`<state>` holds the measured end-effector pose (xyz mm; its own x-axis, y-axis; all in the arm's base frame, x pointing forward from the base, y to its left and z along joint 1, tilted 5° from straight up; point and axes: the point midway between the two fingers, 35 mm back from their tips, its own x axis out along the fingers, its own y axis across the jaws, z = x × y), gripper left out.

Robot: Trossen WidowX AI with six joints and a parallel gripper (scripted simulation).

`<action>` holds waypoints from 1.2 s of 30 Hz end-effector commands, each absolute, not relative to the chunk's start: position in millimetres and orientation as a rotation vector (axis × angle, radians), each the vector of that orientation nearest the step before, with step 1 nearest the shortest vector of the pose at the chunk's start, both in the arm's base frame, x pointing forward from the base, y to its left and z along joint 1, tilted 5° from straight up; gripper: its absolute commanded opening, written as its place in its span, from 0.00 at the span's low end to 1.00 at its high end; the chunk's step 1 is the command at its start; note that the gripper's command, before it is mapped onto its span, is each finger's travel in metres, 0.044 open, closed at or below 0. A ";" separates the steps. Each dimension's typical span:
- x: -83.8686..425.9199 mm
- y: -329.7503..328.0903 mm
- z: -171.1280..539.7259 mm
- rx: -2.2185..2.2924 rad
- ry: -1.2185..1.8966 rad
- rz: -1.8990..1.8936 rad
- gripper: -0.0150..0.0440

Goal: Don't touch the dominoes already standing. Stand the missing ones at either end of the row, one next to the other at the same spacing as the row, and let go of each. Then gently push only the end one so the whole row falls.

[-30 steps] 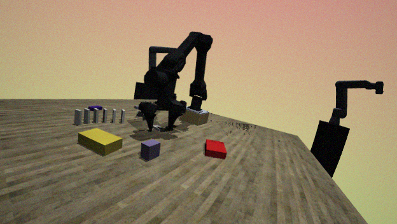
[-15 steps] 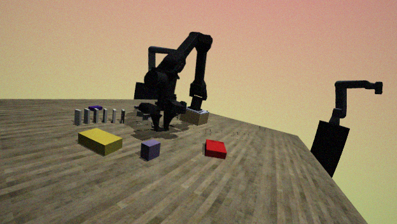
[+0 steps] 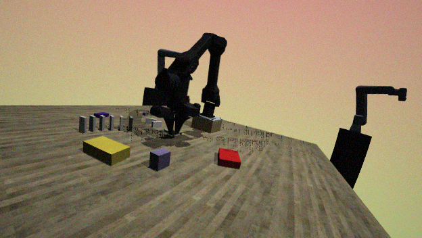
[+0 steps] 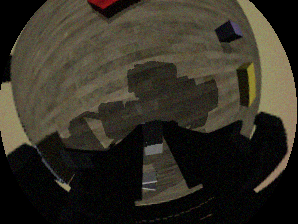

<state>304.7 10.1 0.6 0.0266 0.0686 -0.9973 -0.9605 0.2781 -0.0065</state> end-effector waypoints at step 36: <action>383.3 58.2 74.5 -0.553 1.106 0.759 0.44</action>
<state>378.0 57.2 81.9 0.2209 0.2264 -0.9487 -0.7928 0.6082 -0.0394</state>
